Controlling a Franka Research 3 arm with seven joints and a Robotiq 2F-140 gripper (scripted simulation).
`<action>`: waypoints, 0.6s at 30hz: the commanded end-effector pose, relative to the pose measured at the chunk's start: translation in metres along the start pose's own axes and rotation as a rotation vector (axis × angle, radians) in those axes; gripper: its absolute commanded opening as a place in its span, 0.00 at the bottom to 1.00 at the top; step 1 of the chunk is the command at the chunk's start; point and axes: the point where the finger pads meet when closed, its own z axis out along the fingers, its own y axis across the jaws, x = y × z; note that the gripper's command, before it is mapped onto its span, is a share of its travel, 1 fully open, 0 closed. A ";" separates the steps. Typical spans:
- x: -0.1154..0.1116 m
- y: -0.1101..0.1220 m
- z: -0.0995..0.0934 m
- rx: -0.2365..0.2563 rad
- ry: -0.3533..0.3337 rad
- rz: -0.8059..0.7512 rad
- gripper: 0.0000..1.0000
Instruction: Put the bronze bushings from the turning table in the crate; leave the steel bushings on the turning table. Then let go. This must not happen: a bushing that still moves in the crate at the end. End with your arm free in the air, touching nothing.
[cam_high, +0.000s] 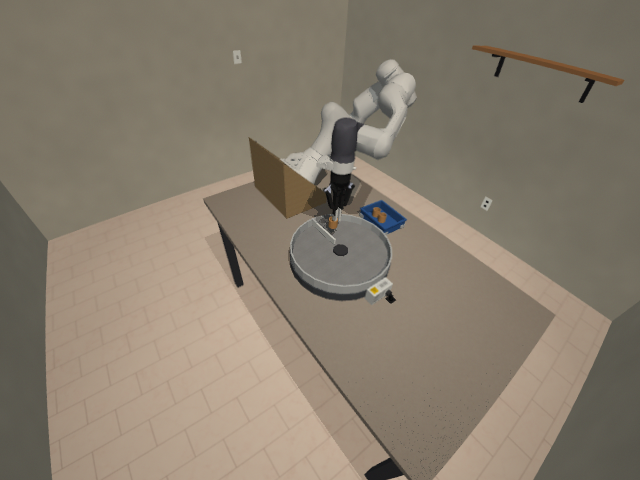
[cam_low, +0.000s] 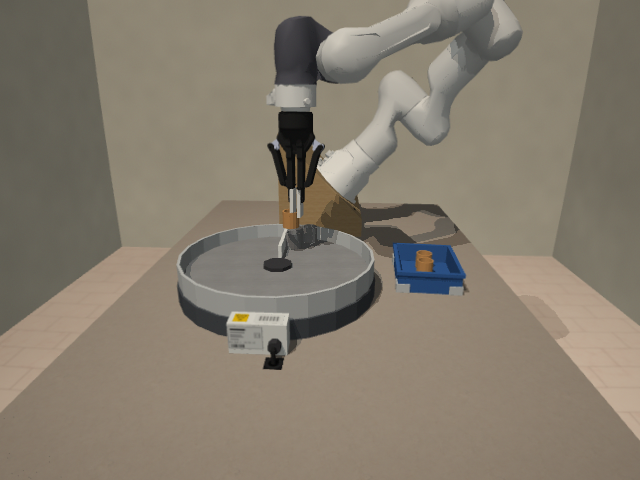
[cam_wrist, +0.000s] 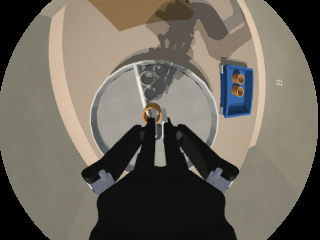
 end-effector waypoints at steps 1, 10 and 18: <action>-0.001 0.000 -0.002 0.000 -0.001 0.001 0.00; -0.001 0.004 -0.002 0.000 -0.001 0.001 0.00; -0.001 0.038 -0.002 0.000 -0.001 0.001 0.00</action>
